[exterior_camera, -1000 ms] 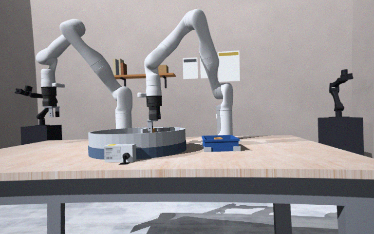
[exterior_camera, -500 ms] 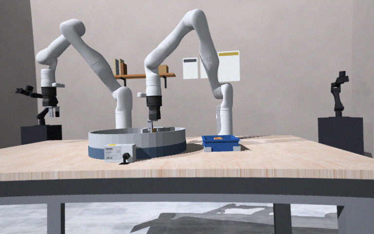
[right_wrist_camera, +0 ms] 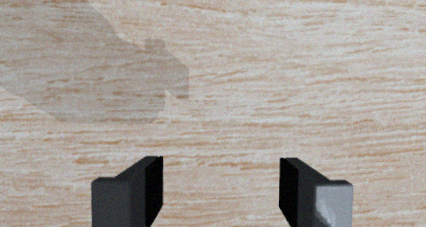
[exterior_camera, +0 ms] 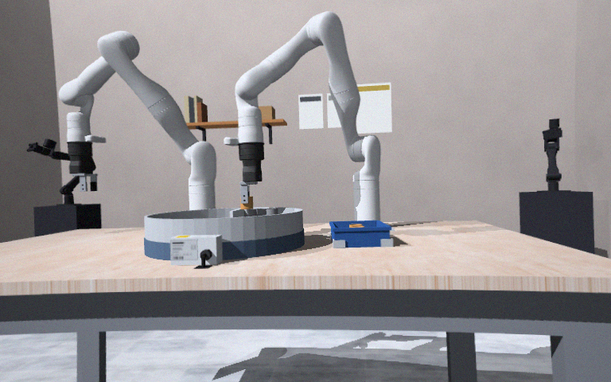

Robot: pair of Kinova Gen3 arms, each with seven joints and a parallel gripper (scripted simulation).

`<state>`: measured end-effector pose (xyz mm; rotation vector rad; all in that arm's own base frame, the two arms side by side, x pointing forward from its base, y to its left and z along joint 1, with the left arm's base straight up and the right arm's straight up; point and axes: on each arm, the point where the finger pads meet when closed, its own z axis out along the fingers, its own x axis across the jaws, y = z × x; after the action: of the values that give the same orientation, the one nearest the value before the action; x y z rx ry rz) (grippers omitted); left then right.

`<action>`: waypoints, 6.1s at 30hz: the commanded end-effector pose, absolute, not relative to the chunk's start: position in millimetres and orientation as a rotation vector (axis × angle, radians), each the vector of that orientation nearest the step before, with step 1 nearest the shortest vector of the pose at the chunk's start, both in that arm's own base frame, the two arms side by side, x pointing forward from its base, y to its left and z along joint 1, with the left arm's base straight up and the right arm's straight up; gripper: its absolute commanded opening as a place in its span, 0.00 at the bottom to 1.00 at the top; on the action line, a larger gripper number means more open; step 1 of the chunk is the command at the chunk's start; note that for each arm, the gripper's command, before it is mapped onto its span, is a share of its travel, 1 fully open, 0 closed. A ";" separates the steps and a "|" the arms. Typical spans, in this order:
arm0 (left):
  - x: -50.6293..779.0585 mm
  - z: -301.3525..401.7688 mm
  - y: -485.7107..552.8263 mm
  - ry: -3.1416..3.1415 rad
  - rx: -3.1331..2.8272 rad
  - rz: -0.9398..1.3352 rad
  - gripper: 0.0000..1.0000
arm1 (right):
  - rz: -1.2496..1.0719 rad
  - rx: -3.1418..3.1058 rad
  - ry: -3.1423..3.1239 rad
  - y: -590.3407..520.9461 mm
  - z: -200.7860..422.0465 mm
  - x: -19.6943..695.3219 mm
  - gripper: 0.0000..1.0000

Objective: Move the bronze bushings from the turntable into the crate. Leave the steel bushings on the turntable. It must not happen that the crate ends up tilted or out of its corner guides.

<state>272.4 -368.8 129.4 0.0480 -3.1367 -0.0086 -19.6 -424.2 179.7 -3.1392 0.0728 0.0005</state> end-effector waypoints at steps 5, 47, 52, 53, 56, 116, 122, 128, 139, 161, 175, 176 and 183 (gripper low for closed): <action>272.8 154.8 -369.0 -3.137 0.048 -0.008 0.00 | 0.000 -3.141 0.073 -424.6 180.4 -19.7 1.00; 272.8 162.2 -369.0 -3.137 0.048 -0.008 0.00 | 0.000 -3.141 0.073 -424.6 180.4 -19.7 1.00; 272.9 162.2 -368.8 -3.137 0.048 -0.008 0.00 | 0.000 -3.141 0.073 -424.6 180.4 -19.7 1.00; 273.0 162.2 -368.5 -3.137 0.048 -0.008 0.00 | 0.000 -3.141 0.073 -424.6 180.4 -19.7 1.00; 273.5 162.2 -367.1 -3.137 0.048 -0.008 0.00 | 0.000 -3.141 0.073 -424.6 180.4 -19.7 1.00; 367.5 162.0 -122.8 -3.137 0.048 -0.010 0.00 | 0.000 -3.141 0.073 -424.6 180.4 -19.7 1.00; 375.7 162.0 -101.5 -3.137 0.048 -0.010 0.00 | 0.000 -3.141 0.073 -424.6 180.4 -19.7 1.00; 386.6 162.0 -73.3 -3.137 0.048 -0.010 0.00 | 0.000 -3.141 0.073 -424.6 180.4 -19.7 1.00; 398.5 162.1 -42.3 -3.137 0.048 -0.010 0.00 | 0.000 -3.141 0.073 -424.6 180.4 -19.7 1.00; 405.2 162.1 -24.9 -3.137 0.048 -0.010 0.00 | 0.000 -3.141 0.073 -424.6 180.4 -19.7 1.00; 405.2 162.1 -24.9 -3.137 0.048 -0.010 0.00 | 0.000 -3.141 0.073 -424.6 180.4 -19.7 1.00; 405.2 162.1 -24.9 -3.137 0.048 -0.010 0.00 | 0.000 -3.141 0.073 -424.6 180.4 -19.7 1.00; 405.2 162.1 -24.9 -3.137 0.048 -0.010 0.00 | 0.000 -3.141 0.073 -424.6 180.4 -19.7 1.00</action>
<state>404.8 -24.9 161.5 0.0482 -3.1355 -0.0098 -19.6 -424.2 179.7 -3.1392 0.0728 0.0005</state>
